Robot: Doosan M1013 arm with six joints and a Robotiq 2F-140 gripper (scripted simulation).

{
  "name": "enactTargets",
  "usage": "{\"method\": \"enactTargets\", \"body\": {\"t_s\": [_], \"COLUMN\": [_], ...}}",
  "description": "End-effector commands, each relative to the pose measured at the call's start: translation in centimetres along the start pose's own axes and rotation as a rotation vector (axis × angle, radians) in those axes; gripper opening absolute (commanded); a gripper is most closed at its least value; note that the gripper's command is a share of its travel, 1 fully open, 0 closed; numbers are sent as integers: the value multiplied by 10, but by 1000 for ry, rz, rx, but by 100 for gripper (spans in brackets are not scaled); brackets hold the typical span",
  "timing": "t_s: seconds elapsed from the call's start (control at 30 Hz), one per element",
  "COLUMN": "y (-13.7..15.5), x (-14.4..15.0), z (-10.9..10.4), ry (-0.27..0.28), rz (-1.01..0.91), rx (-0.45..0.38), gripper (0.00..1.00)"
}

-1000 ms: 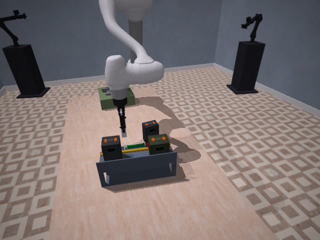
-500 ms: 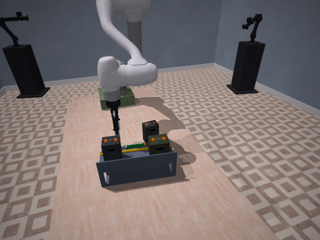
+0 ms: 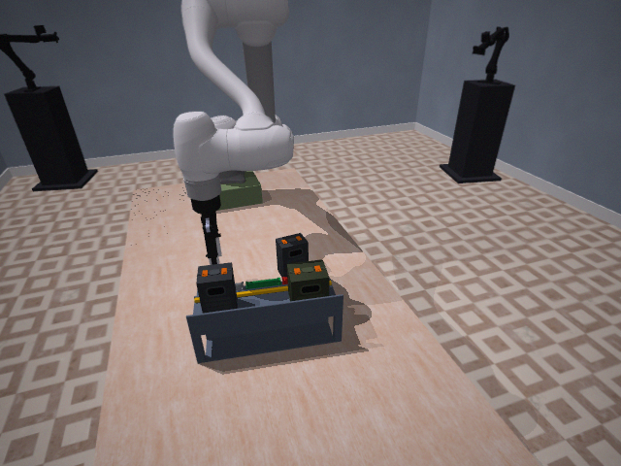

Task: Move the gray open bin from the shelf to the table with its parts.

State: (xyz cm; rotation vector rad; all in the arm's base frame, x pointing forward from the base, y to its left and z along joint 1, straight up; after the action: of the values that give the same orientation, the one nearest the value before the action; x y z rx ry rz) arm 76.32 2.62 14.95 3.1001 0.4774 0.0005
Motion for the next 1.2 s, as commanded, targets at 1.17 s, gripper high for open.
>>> {"method": "enactTargets", "body": {"t_s": [1.17], "y": [-16], "x": [-2], "z": [0], "ry": [0], "rz": [1], "rx": [0], "gripper": [57]}}
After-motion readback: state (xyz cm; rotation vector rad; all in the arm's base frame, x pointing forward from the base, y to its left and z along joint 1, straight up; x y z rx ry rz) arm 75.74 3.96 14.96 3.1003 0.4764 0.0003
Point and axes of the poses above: the point where the finger pads meet when closed, its own z axis out along the fingers, its own x axis across the jaws, y = z × x, the point moved 9 cm from there along -z, back along the fingers, and after that the axes turned 14 degrees about -z, right-handed, at the moved point
